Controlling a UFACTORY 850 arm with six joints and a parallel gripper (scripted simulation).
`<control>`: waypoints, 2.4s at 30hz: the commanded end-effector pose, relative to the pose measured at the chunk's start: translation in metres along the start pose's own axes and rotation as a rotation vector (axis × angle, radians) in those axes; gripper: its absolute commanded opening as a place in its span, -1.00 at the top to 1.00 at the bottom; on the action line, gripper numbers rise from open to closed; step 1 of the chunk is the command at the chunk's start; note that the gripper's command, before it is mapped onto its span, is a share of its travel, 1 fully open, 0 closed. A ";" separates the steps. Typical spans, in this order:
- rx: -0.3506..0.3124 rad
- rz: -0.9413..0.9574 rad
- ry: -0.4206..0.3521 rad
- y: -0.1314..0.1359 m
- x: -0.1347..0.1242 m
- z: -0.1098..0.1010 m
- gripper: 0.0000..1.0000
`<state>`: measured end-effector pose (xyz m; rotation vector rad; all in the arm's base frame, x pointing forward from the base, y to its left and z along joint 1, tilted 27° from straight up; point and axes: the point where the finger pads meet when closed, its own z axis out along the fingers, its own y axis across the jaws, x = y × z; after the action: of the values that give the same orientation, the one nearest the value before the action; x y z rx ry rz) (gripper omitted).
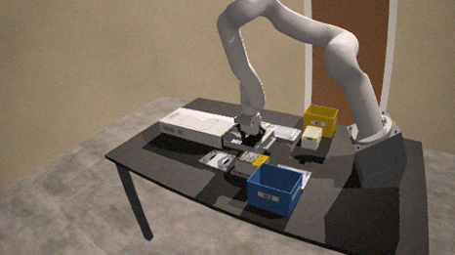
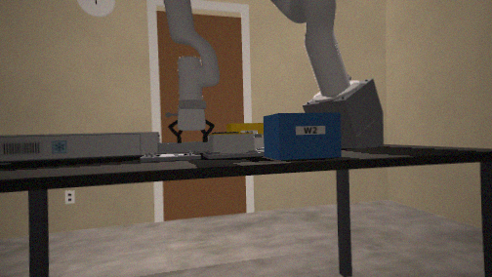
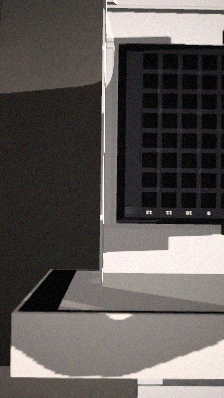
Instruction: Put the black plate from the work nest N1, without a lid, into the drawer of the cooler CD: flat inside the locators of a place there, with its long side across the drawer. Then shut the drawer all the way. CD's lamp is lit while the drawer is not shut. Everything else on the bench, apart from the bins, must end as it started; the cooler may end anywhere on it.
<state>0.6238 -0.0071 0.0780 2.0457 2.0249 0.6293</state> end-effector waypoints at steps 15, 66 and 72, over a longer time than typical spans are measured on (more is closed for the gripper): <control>-0.002 0.000 0.000 0.001 0.000 0.001 -1.00; -0.002 0.000 0.000 0.001 0.000 -0.031 -1.00; -0.002 0.000 0.000 0.001 0.000 -0.041 -1.00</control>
<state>0.6096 -0.0123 0.1072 2.0441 2.0227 0.6298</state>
